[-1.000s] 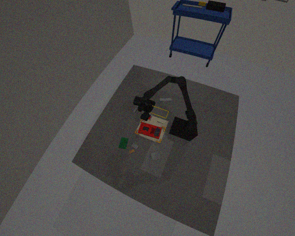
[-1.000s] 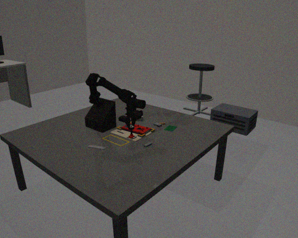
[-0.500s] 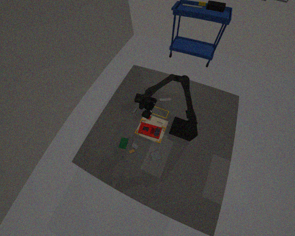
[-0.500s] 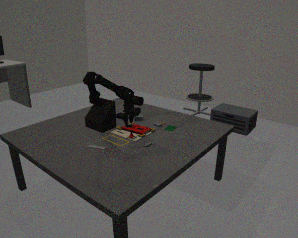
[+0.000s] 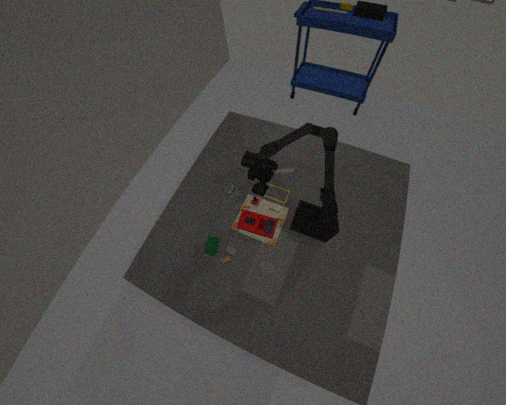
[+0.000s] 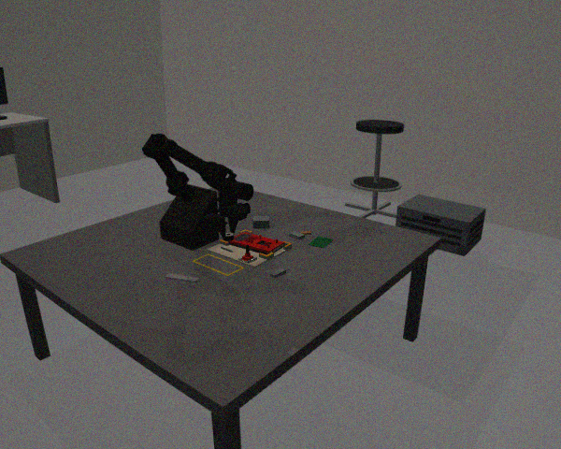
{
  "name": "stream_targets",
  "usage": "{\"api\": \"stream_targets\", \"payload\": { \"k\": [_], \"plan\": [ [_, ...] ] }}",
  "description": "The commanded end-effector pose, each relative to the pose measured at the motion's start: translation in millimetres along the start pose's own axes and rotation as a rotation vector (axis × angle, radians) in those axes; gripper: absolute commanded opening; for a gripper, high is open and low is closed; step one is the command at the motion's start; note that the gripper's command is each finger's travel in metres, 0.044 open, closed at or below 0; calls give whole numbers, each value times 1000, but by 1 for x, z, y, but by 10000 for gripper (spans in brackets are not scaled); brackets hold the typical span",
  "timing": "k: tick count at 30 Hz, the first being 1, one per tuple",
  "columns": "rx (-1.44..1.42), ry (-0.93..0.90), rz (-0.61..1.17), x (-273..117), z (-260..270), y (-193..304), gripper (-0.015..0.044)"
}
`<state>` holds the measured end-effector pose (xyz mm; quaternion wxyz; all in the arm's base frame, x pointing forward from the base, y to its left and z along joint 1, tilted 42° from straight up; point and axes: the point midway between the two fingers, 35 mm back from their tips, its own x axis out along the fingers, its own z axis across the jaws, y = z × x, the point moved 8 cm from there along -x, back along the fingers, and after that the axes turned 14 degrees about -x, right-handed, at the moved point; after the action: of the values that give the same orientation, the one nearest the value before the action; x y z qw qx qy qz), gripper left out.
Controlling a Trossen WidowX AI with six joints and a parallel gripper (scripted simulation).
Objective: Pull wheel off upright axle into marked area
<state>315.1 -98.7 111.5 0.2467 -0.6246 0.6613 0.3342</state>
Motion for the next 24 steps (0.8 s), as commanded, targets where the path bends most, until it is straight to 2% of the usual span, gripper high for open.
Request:
{"api": "stream_targets", "payload": {
  "k": [1,12,24],
  "plan": [
    [-1,3,0,-1,-10,13,0],
    [0,7,2,-1,-26,34,0],
    [0,6,2,28,-26,33,0]
  ]
}}
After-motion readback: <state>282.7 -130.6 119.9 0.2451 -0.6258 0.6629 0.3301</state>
